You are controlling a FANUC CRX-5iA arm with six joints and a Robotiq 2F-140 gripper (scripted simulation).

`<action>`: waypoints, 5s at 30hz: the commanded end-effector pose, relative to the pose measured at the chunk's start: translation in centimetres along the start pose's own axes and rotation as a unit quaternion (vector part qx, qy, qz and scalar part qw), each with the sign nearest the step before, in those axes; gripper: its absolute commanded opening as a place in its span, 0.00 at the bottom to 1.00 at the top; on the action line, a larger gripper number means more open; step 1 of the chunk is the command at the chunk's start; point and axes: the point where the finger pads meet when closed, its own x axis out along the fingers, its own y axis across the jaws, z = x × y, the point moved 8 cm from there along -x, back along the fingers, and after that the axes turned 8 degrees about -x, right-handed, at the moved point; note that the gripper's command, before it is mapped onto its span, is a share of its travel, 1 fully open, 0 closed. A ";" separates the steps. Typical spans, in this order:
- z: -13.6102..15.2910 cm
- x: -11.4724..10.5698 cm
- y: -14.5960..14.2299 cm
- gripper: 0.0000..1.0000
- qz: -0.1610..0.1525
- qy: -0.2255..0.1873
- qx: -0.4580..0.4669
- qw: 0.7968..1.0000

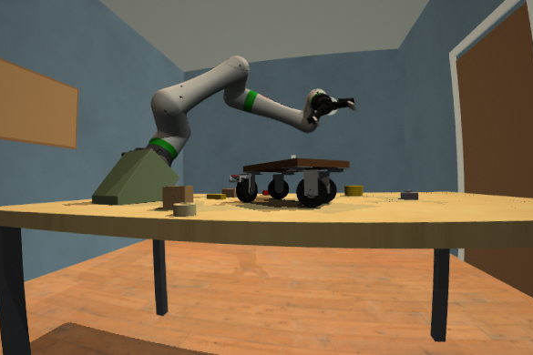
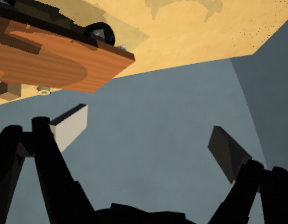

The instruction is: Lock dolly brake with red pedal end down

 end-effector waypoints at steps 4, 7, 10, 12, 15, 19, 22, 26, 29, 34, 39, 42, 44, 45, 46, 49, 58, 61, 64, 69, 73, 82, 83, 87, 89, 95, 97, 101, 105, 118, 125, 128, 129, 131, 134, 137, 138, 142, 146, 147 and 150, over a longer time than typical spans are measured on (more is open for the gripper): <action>0.0 0.0 0.0 1.00 0.000 0.000 0.000 1.000; 0.0 0.0 0.0 1.00 0.000 0.000 0.000 1.000; 0.0 0.0 0.0 1.00 0.000 0.000 0.000 1.000; 0.0 0.0 0.0 1.00 0.000 0.000 0.000 1.000; 0.0 0.0 0.0 1.00 0.000 0.000 0.000 1.000; 0.2 0.2 -0.1 0.00 -0.002 0.001 0.003 1.000; 1.9 2.6 -1.5 0.00 -0.033 0.009 0.033 0.999; 6.1 7.8 -5.4 0.00 -0.135 0.040 0.145 0.979; 8.1 10.5 -8.4 0.00 -0.184 0.057 0.208 0.959; 10.2 12.8 -11.2 0.00 -0.234 0.075 0.272 0.930; 13.7 17.1 -18.1 0.00 -0.320 0.111 0.391 0.856; 15.0 18.8 -22.1 0.00 -0.350 0.126 0.439 0.818; 15.7 19.6 -25.0 0.00 -0.373 0.140 0.478 0.783; 15.7 19.8 -26.5 0.00 -0.384 0.146 0.496 0.765; 16.1 20.2 -27.6 0.00 -0.394 0.153 0.515 0.746; 16.3 20.4 -30.3 0.00 -0.422 0.172 0.566 0.687; 16.7 20.5 -33.1 0.00 -0.460 0.212 0.650 0.567; 16.7 20.5 -33.1 0.00 -0.460 0.212 0.650 0.567; 16.7 20.5 -33.1 0.00 -0.461 0.211 0.651 0.565; 16.6 20.6 -33.1 0.00 -0.464 0.205 0.659 0.556; 16.5 20.6 -33.1 0.00 -0.473 0.181 0.686 0.522; 15.9 21.0 -33.2 0.00 -0.504 0.060 0.793 0.337; 15.9 21.0 -33.3 0.00 -0.505 0.048 0.801 0.317; 15.7 21.2 -33.3 0.00 -0.508 0.002 0.827 0.240; 15.5 21.3 -33.4 0.00 -0.508 -0.018 0.836 0.204; 14.9 21.7 -33.7 0.00 -0.502 -0.091 0.857 0.073; 14.7 21.9 -33.7 0.00 -0.498 -0.115 0.859 0.029; 14.4 22.1 -33.9 0.00 -0.490 -0.150 0.858 -0.037; 14.1 22.2 -34.0 0.00 -0.471 -0.202 0.848 -0.135; 13.6 22.6 -34.3 0.00 -0.395 -0.328 0.768 -0.383; 13.5 22.6 -34.3 0.00 -0.325 -0.394 0.687 -0.517; 13.5 22.5 -34.2 0.00 -0.292 -0.418 0.648 -0.565; 13.5 22.5 -34.2 0.00 -0.280 -0.426 0.635 -0.581; 13.5 22.5 -34.1 0.00 -0.255 -0.440 0.608 -0.609; 13.4 22.5 -34.0 0.00 -0.214 -0.460 0.568 -0.648; 13.4 22.5 -34.0 0.00 -0.212 -0.461 0.566 -0.650; 13.4 22.5 -34.0 0.00 -0.212 -0.461 0.566 -0.650; 13.4 22.5 -34.0 0.00 -0.212 -0.461 0.566 -0.650; 13.4 22.5 -34.0 0.00 -0.212 -0.461 0.566 -0.650; 13.4 22.5 -34.0 0.00 -0.212 -0.461 0.566 -0.650; 13.4 22.5 -34.0 0.00 -0.212 -0.461 0.566 -0.650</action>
